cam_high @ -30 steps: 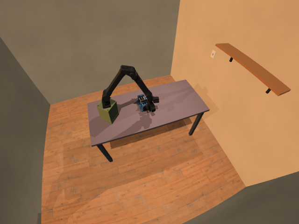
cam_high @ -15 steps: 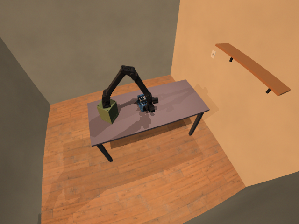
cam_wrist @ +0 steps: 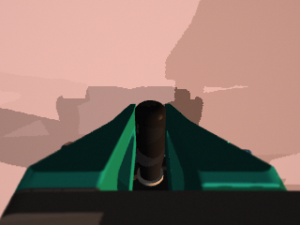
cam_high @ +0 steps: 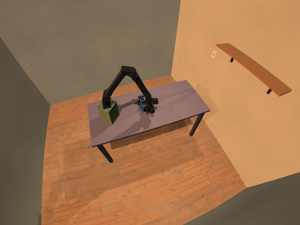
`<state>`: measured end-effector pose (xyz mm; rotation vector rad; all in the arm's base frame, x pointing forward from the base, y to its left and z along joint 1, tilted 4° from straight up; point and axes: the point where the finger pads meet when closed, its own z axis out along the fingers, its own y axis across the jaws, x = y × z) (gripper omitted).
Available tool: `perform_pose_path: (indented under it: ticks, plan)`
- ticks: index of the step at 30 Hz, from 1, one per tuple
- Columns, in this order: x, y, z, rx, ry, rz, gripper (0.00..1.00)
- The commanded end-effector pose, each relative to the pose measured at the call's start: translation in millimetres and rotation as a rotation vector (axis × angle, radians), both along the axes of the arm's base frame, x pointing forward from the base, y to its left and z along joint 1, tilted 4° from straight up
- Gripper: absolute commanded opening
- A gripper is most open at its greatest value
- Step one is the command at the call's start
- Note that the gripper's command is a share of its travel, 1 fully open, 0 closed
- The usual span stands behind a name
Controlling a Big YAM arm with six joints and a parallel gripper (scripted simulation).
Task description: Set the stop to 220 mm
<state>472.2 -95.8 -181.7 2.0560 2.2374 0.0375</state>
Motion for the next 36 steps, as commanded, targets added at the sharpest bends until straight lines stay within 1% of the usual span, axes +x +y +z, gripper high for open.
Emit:
perform_pose_path:
  ticks: [1, 7, 8, 20, 22, 31, 36]
  plan:
    - [-19.7, -9.3, -17.2, -0.004, 0.035, -0.005, 0.06]
    - [-25.2, -9.6, -16.7, -0.004, 0.035, -0.005, 0.06]
    - [-30.3, -8.8, -16.9, -0.001, 0.052, -0.005, 0.06]
    - [-33.6, -9.2, -13.7, -0.002, 0.047, -0.005, 0.06]
    - [-29.8, -10.3, -4.4, -0.005, 0.032, -0.005, 0.06]
    - [-31.9, -10.1, -4.1, -0.004, 0.035, -0.005, 0.06]
    - [-25.3, -11.2, 8.7, -0.008, 0.018, -0.005, 0.06]
